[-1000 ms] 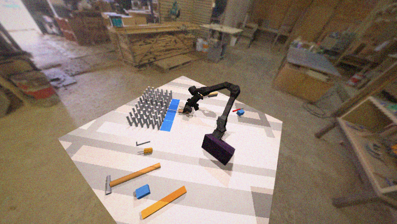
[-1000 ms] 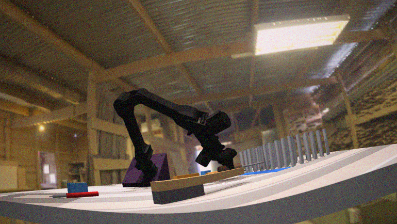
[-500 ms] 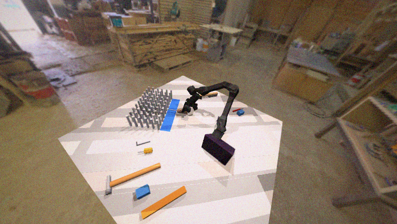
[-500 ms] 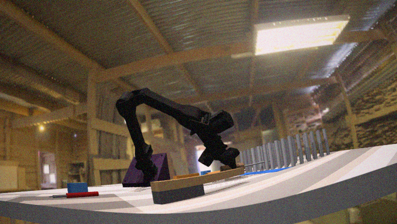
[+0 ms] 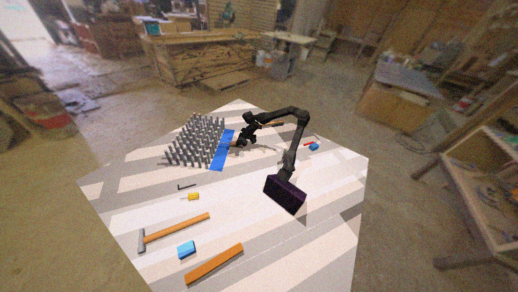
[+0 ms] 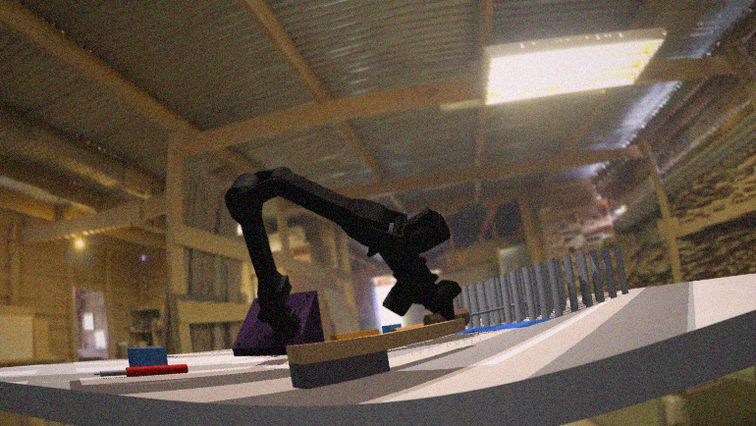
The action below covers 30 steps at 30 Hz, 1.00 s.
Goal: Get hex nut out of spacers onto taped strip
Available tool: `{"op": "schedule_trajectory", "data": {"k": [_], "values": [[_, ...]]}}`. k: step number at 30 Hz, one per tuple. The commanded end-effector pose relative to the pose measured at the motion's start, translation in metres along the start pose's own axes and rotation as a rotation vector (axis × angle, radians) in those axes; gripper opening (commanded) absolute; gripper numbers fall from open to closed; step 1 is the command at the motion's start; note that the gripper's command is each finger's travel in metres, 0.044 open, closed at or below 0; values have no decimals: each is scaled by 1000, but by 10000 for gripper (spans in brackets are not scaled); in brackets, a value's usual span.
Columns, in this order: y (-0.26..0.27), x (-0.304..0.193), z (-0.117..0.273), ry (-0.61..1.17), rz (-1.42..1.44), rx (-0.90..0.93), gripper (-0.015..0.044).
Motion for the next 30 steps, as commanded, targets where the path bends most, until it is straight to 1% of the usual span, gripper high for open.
{"op": "schedule_trajectory", "data": {"k": [1,30], "values": [[2,-4,-1,4,-5,5,0],[5,-20,-12,5,-4,7,0]]}}
Point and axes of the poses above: the point midway between the two fingers, 35 mm back from their tips, its own z axis back along the fingers, its own y axis across the jaws, x = y × z, the point moved 5 cm from there along z, back along the fingers, and after that the axes turned 11 degrees about z, right-handed, at the moved point
